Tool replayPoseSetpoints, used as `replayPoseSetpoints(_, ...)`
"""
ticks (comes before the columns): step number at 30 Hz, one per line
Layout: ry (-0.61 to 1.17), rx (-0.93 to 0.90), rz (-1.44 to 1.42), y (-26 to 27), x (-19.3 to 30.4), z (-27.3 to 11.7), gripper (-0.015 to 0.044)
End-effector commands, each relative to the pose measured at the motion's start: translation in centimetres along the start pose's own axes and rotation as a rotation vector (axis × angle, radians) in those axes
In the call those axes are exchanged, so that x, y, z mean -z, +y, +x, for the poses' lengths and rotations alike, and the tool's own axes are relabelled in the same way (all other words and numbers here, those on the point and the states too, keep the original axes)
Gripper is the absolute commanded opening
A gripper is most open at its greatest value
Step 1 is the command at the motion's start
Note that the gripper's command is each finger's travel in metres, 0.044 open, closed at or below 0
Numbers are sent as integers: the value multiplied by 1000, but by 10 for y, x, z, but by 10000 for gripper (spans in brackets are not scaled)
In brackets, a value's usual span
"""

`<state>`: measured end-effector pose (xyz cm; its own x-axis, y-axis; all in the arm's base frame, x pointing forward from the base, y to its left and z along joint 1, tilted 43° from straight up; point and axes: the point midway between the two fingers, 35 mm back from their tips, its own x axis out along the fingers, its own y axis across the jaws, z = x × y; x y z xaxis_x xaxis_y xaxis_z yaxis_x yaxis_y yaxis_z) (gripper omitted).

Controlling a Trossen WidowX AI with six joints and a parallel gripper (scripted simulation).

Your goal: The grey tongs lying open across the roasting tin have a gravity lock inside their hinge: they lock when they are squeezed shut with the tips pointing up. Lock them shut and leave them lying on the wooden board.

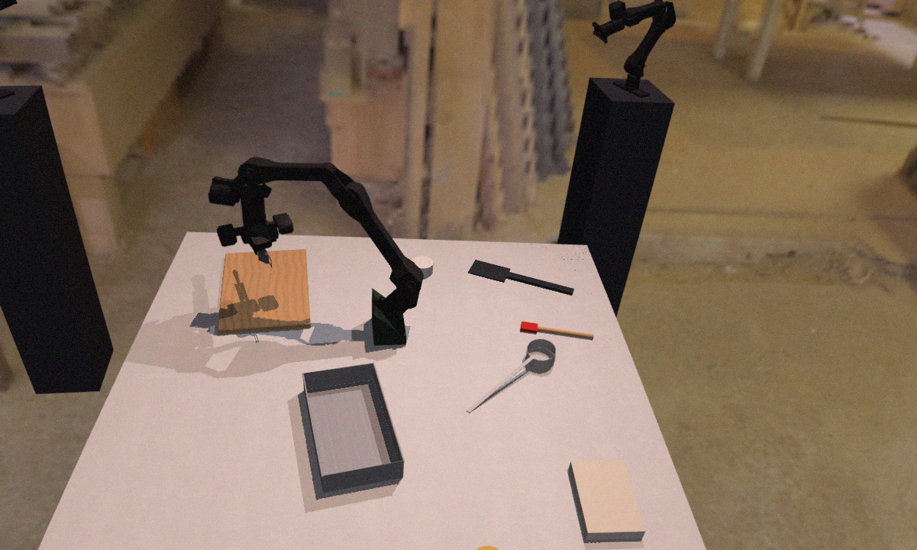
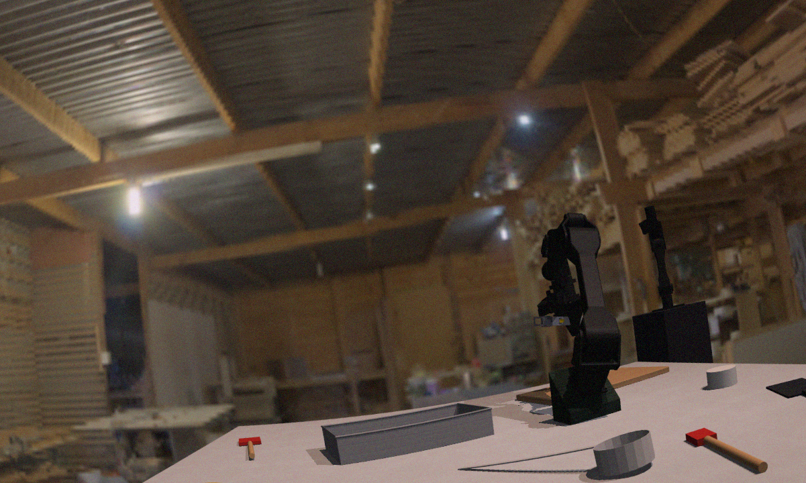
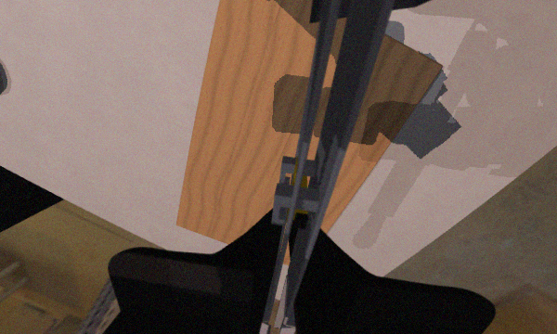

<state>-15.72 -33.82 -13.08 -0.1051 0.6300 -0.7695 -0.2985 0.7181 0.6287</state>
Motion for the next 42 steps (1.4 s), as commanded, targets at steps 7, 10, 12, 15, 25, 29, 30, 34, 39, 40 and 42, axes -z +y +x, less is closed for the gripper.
replayPoseSetpoints(7,-112,14,26,7,-1,-9,-150)
replayPoseSetpoints(10,-112,14,26,7,-1,-9,-150)
replayPoseSetpoints(12,-112,14,26,7,-1,-8,-150)
replayPoseSetpoints(15,-111,14,26,7,-1,-6,-150)
replayPoseSetpoints(25,-111,14,26,4,0,10,-150)
replayPoseSetpoints(29,-111,14,26,4,0,16,-150)
replayPoseSetpoints(30,-111,14,26,3,0,18,-150)
replayPoseSetpoints(34,-111,14,26,3,0,25,-150)
replayPoseSetpoints(39,-111,14,26,2,-1,33,-150)
replayPoseSetpoints(40,-111,14,26,2,-1,34,-150)
replayPoseSetpoints(42,-110,14,27,2,-1,38,-150)
